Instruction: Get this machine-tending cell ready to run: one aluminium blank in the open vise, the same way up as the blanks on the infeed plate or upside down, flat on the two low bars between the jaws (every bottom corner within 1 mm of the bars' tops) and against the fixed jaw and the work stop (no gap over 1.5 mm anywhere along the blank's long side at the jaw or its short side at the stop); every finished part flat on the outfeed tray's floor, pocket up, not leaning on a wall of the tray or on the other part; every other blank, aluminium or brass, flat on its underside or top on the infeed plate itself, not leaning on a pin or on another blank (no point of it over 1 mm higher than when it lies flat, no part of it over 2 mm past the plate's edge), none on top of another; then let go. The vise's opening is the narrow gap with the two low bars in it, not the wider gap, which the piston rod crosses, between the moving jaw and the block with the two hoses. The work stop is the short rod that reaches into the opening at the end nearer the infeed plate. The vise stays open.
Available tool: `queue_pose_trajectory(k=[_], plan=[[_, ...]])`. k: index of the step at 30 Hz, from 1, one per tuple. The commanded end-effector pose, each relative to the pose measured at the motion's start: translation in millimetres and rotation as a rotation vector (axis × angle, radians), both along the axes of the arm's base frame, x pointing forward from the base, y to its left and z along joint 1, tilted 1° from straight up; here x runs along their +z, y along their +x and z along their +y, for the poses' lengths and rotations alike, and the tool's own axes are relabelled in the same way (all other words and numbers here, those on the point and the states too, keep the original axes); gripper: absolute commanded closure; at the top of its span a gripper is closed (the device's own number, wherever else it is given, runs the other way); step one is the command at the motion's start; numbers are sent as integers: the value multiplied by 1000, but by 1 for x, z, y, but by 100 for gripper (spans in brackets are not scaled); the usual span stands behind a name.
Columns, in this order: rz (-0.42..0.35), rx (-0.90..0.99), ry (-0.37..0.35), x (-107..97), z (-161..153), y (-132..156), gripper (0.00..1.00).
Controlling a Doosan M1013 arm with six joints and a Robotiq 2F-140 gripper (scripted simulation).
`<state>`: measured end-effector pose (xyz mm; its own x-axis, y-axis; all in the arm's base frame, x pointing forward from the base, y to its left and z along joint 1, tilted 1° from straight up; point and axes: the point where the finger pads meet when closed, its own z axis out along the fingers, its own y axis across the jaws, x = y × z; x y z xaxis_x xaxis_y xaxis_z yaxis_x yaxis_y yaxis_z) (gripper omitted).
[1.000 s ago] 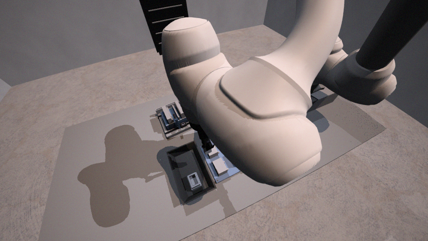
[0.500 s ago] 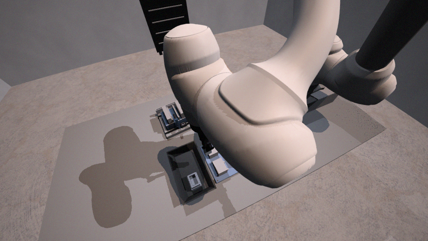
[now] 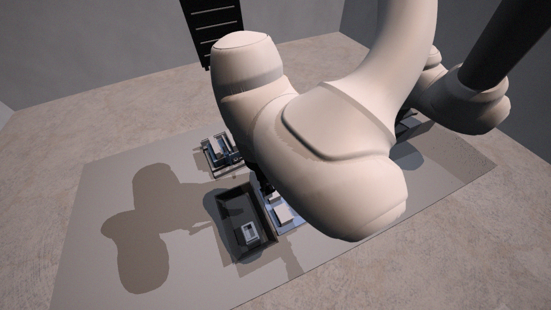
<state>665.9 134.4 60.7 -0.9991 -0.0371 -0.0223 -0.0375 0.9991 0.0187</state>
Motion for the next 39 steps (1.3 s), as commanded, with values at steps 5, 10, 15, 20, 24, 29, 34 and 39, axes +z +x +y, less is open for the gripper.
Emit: queue_pose_trajectory(k=[5, 10, 15, 20, 24, 29, 34, 39], plan=[[0, 0, 0, 0, 0, 0, 100], [0, 0, 0, 0, 0, 0, 100], [0, 0, 0, 0, 0, 0, 100], [0, 0, 0, 0, 0, 0, 100], [0, 0, 0, 0, 0, 0, 100], [0, 0, 0, 1, 0, 0, 100], [0, 0, 0, 5, 0, 0, 100], [0, 0, 0, 14, 0, 0, 100]])
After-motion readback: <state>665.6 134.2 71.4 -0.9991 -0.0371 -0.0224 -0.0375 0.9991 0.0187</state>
